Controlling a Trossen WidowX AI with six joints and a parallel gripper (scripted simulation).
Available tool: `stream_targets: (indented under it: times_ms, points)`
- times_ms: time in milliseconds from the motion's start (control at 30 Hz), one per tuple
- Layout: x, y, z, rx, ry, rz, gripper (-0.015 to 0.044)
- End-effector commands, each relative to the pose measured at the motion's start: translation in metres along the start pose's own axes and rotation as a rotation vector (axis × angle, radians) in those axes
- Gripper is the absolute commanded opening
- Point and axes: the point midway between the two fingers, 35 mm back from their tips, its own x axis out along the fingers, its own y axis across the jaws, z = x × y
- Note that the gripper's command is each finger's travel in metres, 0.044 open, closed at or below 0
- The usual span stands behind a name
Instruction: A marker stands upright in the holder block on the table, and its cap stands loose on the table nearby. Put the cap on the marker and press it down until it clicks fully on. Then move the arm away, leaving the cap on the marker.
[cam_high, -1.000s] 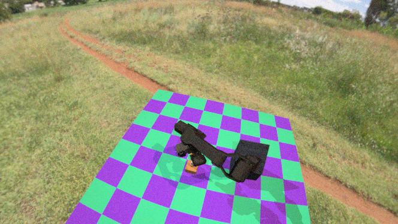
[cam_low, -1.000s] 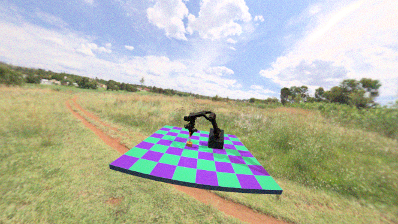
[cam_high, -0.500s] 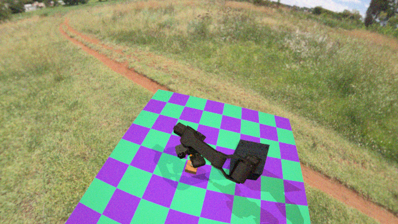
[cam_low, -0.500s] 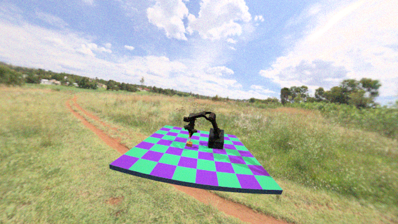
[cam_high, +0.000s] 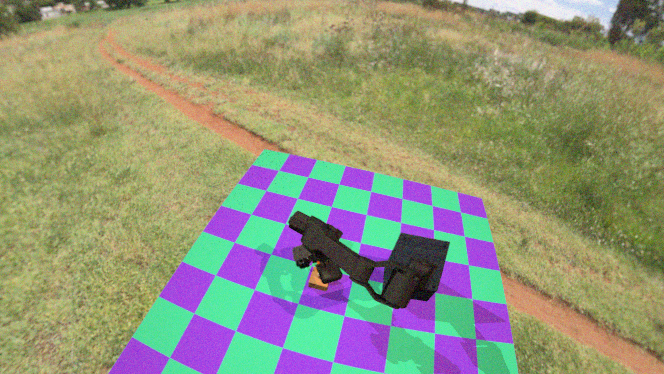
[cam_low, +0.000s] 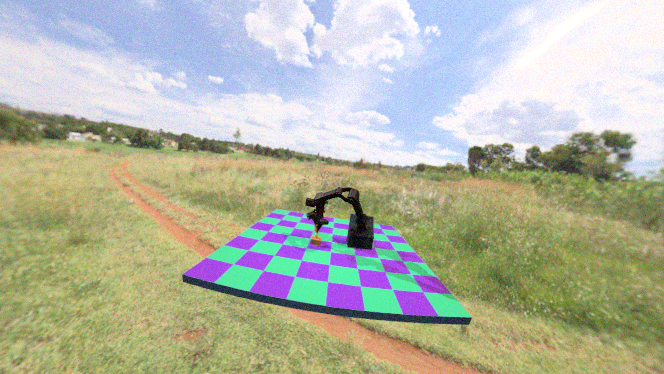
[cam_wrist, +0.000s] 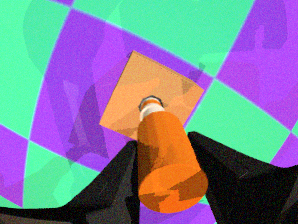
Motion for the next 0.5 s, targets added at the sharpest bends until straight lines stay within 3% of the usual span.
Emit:
stream_targets:
  times_ms: [0,467]
  points:
    - [0.011,0.001,-0.001,0.0,0.002,0.006,0.0]
    - [0.028,0.002,-0.001,0.0,0.001,0.008,0.0]
